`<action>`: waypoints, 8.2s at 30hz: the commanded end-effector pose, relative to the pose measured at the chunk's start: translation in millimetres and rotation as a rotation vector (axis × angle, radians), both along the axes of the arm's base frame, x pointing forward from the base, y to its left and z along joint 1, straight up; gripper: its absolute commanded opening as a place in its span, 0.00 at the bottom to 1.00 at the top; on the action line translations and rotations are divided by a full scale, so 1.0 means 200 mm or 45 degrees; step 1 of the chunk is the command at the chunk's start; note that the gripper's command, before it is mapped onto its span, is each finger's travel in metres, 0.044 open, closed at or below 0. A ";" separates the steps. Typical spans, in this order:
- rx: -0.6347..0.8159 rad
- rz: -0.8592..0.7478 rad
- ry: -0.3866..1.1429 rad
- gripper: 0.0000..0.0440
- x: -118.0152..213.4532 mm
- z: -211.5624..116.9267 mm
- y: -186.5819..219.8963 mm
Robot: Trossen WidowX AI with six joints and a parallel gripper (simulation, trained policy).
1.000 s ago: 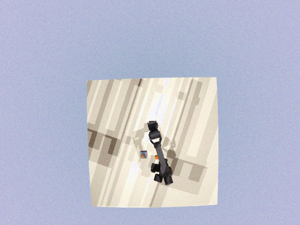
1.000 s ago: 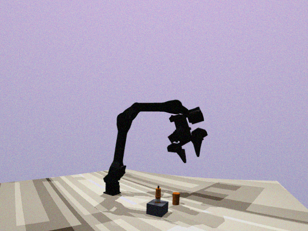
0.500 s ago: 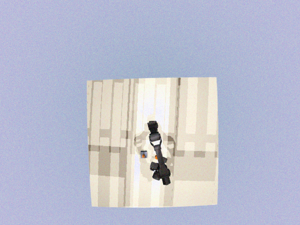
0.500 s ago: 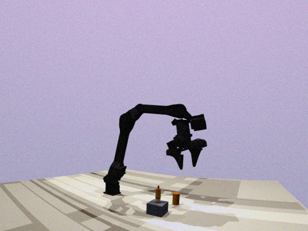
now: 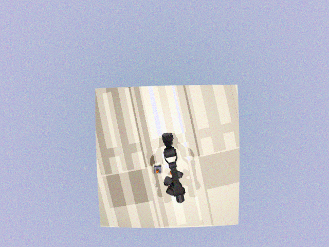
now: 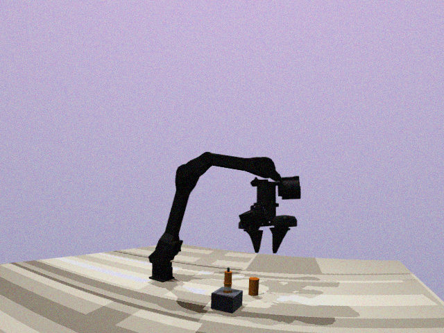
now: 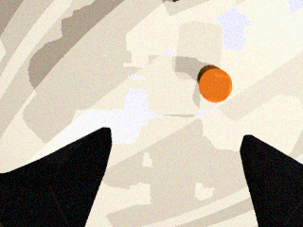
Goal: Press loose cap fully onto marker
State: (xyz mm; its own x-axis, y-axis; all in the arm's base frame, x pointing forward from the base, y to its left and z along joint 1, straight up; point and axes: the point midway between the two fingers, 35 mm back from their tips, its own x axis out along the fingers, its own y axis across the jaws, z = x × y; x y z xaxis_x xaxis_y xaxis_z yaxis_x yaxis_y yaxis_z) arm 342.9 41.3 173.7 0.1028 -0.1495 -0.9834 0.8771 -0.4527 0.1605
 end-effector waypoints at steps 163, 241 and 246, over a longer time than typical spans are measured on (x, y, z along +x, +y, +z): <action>0.254 0.134 0.295 0.05 -0.29 -0.42 -0.66; 0.121 0.432 0.227 0.96 -0.38 -0.46 -0.75; 0.092 0.432 0.175 1.00 -0.36 -0.40 -0.75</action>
